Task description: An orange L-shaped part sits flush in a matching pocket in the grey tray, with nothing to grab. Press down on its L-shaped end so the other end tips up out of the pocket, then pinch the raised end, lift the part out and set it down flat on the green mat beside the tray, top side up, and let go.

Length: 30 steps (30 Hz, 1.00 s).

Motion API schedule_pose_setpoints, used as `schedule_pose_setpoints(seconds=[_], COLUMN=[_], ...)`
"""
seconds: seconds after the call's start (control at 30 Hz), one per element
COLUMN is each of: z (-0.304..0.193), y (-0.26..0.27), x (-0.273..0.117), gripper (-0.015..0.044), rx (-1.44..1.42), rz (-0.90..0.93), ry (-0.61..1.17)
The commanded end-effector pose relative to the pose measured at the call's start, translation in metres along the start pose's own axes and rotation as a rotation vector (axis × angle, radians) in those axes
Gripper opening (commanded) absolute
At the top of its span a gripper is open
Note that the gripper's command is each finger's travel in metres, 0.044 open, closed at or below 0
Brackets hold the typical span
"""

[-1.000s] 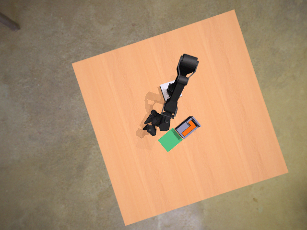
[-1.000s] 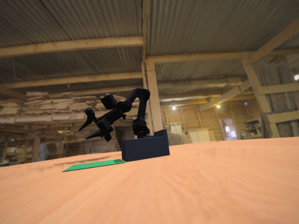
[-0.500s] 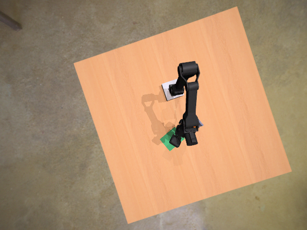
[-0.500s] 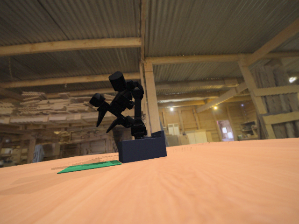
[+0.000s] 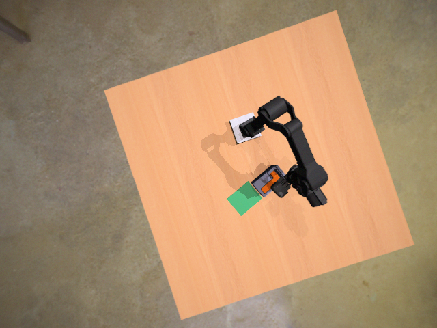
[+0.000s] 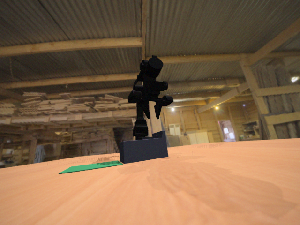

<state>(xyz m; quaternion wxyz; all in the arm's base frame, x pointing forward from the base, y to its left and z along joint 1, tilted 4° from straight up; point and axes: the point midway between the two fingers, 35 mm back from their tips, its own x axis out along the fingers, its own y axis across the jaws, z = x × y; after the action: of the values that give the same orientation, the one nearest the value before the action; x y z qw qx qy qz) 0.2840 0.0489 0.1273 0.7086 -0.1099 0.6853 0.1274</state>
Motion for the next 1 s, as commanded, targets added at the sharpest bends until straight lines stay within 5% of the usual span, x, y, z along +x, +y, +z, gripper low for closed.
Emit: schedule_pose_setpoints(seconds=[0.0,0.2,0.43,0.97], z=[-0.003,-0.002,-0.005,-0.006], y=[0.012,0.012,0.015,0.015], x=[-0.004,0.003,0.068,0.084], gripper=[0.018,0.018,0.018,0.018], rx=[0.044,0.044,0.044,0.044], rz=[0.035,0.035,0.035,0.036], ry=[0.044,0.044,0.044,0.044])
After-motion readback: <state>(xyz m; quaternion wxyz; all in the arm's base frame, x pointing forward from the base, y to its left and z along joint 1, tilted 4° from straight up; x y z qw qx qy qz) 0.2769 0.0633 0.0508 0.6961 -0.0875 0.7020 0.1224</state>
